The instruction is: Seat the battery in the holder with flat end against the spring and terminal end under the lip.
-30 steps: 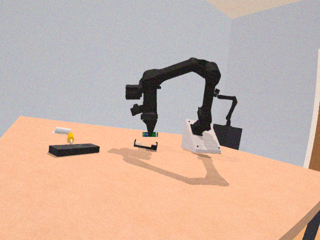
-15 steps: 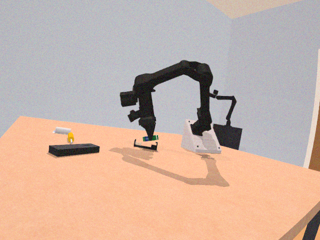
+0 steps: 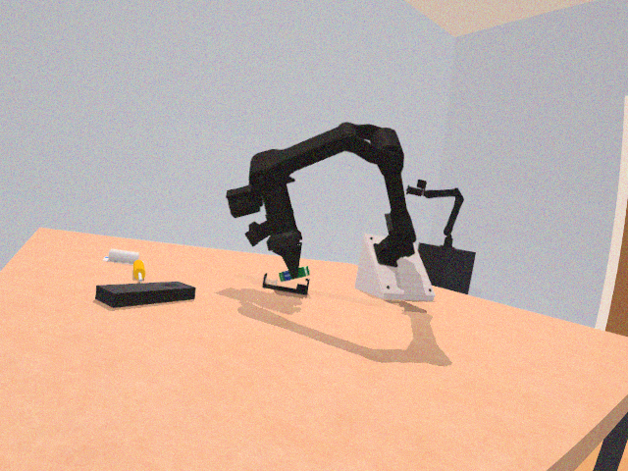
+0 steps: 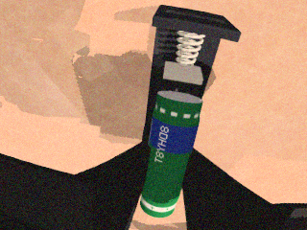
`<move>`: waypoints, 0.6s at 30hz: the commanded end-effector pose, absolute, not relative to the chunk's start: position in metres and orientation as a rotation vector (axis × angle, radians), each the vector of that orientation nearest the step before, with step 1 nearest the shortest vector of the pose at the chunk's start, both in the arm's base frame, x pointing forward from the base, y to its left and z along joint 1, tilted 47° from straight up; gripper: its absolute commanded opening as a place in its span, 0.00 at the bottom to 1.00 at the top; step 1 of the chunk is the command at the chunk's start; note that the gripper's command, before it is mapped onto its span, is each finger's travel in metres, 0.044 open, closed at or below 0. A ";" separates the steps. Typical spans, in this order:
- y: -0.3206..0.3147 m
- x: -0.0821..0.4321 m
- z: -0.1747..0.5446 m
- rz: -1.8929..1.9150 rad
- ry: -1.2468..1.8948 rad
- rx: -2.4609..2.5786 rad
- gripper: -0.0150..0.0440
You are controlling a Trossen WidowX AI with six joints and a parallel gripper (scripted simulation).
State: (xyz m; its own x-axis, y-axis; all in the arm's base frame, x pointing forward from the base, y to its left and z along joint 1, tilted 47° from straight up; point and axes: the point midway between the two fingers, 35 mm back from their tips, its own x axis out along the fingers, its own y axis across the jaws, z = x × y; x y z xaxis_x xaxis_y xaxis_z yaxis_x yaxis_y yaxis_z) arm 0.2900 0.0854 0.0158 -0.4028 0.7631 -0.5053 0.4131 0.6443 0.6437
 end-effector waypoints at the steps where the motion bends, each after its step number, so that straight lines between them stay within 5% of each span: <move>1: 0.086 0.292 0.015 0.557 2.062 0.903 0.37; 18: 0.090 0.294 0.009 0.614 2.147 0.893 0.37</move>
State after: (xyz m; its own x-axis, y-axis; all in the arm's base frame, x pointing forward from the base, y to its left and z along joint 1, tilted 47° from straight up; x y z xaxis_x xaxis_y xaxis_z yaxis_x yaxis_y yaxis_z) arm 0.2934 0.0900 0.0092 -0.4918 0.7531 -0.4370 0.4124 0.6436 0.6448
